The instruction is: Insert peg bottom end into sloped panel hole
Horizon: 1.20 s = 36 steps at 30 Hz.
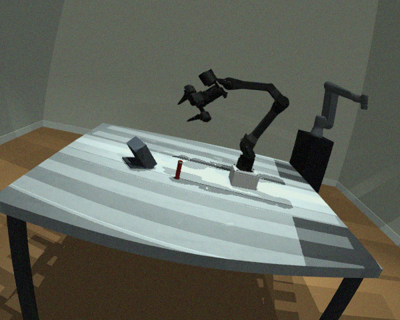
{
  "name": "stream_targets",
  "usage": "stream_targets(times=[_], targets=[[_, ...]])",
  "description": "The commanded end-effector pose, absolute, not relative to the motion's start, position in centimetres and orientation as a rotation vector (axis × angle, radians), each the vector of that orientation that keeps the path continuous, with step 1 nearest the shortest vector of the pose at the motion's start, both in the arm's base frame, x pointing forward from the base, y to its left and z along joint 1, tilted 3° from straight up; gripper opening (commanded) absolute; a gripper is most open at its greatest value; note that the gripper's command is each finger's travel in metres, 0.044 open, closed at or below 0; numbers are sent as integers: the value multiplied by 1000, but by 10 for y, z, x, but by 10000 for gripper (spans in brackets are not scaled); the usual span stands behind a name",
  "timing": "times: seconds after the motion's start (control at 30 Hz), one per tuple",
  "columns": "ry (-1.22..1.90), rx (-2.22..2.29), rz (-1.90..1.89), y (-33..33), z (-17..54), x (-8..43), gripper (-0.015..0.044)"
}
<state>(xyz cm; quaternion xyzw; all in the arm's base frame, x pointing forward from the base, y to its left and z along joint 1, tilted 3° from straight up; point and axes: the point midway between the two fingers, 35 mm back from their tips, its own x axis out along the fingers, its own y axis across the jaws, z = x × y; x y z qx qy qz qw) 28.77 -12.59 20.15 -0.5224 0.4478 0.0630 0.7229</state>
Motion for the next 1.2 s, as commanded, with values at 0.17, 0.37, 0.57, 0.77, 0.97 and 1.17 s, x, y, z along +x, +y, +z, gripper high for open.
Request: stream_targets(times=[0.17,0.37,0.57,0.77,0.97,1.17], targets=[[1014,-1008,246,-92,177,307,440],[1053,-904,287,-72,162,316,440],[1107,-798,313,-54,146,322,440],[1164,-716,342,-34,130,327,440],[1233,-631,358,-14,113,329,440],[1318,-537,357,5,99,327,440]])
